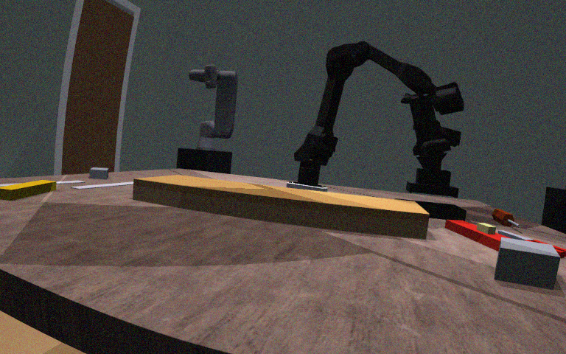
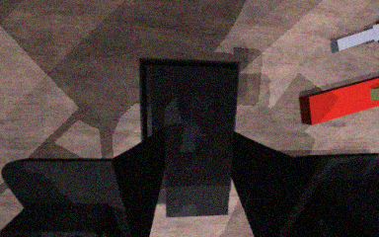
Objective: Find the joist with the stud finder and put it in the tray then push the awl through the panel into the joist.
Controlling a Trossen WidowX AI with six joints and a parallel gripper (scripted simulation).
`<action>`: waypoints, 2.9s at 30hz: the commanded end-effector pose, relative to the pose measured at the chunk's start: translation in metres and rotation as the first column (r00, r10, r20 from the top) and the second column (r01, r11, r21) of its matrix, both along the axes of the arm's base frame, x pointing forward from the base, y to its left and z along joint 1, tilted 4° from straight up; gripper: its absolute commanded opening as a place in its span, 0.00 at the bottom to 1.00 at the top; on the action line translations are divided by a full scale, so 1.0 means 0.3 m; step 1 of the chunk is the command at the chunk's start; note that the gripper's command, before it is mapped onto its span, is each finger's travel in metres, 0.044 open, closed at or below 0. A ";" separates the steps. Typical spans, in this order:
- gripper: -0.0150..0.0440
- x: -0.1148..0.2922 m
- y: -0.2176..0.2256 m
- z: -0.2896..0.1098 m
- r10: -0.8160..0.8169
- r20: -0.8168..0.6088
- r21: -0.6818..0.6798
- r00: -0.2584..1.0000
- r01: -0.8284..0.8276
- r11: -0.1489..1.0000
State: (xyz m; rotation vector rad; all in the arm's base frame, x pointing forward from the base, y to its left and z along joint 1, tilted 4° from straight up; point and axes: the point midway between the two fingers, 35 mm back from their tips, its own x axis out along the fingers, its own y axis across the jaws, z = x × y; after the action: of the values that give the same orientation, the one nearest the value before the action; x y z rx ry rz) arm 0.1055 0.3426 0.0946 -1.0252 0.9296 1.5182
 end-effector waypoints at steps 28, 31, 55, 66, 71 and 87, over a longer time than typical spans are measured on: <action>0.25 -0.011 0.001 -0.149 -0.004 0.001 0.002 1.000 0.004 1.000; 0.30 -0.013 -0.002 -0.147 0.000 -0.001 -0.002 1.000 0.000 1.000; 1.00 0.018 -0.009 0.128 -0.022 0.000 0.002 1.000 0.022 1.000; 1.00 0.503 -0.372 0.050 -0.909 -0.117 -0.173 0.399 0.893 0.415; 1.00 0.648 -0.622 0.015 -0.983 -0.118 -0.260 -0.143 0.960 -0.108; 1.00 0.628 -1.459 -0.089 0.284 0.030 -0.376 -0.958 -0.274 -0.885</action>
State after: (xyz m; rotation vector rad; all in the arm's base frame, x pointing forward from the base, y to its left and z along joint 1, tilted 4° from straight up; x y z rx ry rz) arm 0.3075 -0.0607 0.0758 1.2069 1.2064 -1.0321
